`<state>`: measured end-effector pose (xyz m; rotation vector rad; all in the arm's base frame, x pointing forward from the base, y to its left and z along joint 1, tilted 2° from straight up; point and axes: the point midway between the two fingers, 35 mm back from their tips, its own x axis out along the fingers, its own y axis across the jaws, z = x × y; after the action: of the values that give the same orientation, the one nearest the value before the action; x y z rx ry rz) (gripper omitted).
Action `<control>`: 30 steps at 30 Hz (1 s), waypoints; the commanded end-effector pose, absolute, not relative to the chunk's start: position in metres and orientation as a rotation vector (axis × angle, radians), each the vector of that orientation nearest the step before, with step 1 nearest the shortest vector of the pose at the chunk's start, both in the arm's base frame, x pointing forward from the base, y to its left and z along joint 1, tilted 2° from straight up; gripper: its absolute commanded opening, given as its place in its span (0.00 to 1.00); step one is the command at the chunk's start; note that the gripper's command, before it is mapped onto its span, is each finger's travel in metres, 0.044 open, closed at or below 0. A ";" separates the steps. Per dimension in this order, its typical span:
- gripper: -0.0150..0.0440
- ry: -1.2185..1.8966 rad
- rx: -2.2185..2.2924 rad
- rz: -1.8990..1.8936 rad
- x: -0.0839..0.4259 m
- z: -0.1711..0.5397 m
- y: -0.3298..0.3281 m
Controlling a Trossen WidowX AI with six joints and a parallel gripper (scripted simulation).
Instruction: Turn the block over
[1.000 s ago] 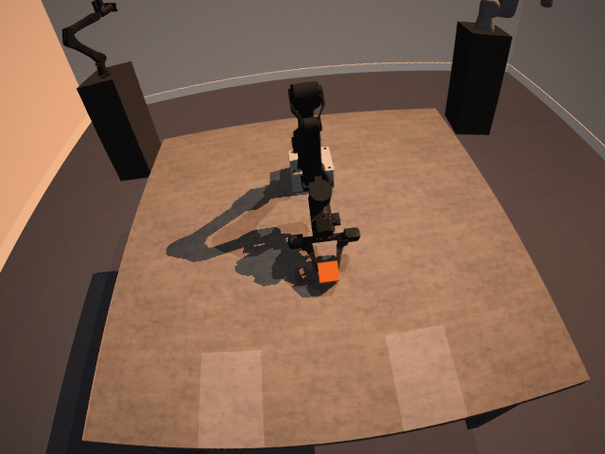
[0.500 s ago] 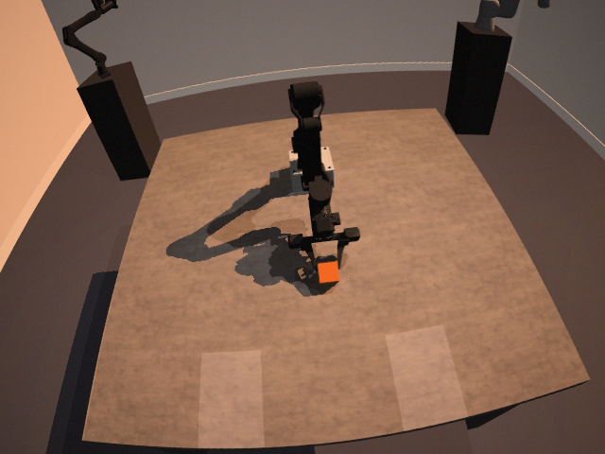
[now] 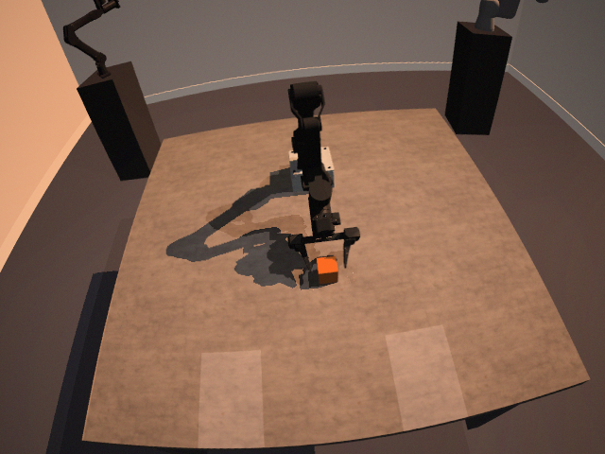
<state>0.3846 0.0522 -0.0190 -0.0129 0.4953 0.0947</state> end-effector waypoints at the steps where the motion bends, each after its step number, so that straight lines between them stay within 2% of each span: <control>1: 1.00 0.496 -0.020 0.093 0.384 -0.019 0.052; 22: 1.00 0.503 -0.021 0.093 0.385 -0.019 0.052; 30: 1.00 0.783 -0.036 0.092 0.395 0.001 0.054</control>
<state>0.3908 0.0526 -0.0185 -0.0246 0.6105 0.0899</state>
